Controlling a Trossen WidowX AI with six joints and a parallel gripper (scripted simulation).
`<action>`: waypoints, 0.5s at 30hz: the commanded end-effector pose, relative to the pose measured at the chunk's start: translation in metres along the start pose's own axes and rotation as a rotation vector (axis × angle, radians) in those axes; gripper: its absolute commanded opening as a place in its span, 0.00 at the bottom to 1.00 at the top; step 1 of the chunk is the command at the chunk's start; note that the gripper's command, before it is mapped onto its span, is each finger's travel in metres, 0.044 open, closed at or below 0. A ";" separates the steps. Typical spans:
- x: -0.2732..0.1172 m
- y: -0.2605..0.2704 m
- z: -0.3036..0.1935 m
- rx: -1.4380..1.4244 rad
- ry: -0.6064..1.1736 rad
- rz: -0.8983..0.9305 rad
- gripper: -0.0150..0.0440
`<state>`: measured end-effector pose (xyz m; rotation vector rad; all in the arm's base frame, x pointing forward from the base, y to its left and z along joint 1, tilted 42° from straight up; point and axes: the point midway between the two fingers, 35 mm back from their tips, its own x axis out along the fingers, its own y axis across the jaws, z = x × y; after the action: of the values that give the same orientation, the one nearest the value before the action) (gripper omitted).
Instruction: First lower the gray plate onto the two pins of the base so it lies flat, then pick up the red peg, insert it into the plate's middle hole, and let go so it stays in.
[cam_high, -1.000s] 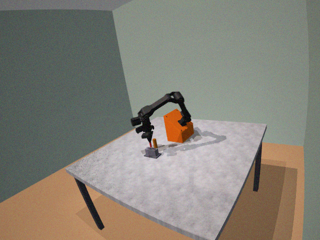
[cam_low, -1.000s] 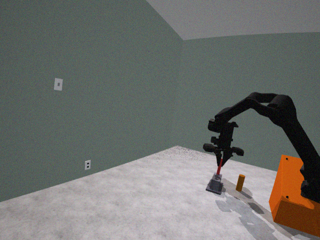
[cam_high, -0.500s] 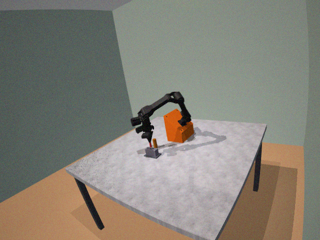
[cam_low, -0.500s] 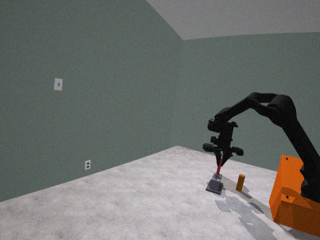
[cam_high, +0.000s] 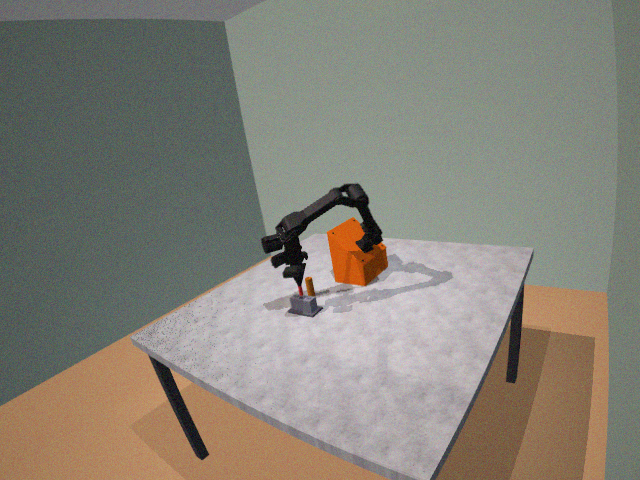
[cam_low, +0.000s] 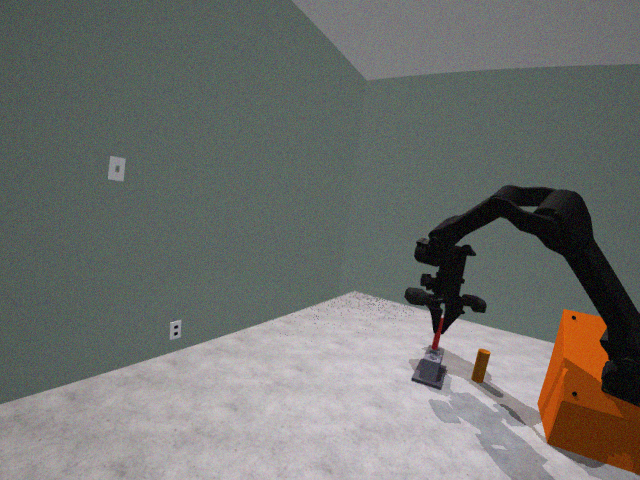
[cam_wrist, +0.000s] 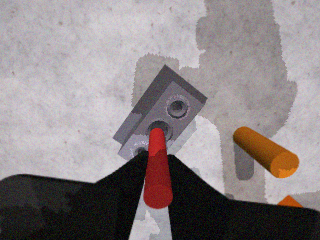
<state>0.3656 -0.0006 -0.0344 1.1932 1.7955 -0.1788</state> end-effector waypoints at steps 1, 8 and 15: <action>0.009 -0.001 -0.001 0.006 0.009 -0.003 0.25; 0.015 -0.002 -0.001 0.006 0.009 -0.003 0.25; 0.013 -0.001 0.000 0.001 0.005 -0.003 0.25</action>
<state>0.3634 0.0074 -0.0447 1.1915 1.8018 -0.1789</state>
